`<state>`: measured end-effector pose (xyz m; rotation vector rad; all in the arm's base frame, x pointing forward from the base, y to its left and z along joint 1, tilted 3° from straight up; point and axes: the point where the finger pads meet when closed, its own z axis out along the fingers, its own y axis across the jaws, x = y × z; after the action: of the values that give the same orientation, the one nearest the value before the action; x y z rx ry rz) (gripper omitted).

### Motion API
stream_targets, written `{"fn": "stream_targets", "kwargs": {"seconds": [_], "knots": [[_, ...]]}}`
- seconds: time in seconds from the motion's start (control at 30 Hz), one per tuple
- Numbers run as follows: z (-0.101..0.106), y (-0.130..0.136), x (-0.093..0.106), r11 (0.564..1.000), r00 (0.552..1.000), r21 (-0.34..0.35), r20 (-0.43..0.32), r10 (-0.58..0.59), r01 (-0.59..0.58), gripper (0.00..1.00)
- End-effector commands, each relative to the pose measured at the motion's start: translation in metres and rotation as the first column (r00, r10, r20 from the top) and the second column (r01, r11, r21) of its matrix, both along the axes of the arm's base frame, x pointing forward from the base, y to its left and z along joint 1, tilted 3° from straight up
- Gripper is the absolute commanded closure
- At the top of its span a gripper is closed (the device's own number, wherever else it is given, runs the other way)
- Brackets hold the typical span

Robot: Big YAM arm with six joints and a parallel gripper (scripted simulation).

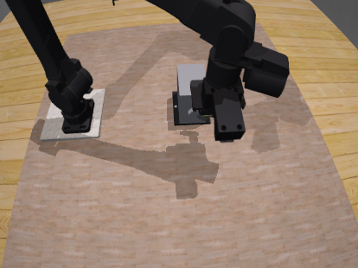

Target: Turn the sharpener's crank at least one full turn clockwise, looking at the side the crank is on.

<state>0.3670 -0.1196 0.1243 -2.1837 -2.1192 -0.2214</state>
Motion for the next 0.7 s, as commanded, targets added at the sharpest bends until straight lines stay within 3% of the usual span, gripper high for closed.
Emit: {"fn": "stream_targets", "kwargs": {"seconds": [0.0, 0.67], "knots": [[0.010, -0.003, 0.029, 1.000, 0.999, -0.014, 0.047, 0.000, 0.001, 0.85], [-0.022, 0.001, 0.033, 1.000, 1.000, -0.003, 0.019, 0.000, 0.000, 0.85]]}}
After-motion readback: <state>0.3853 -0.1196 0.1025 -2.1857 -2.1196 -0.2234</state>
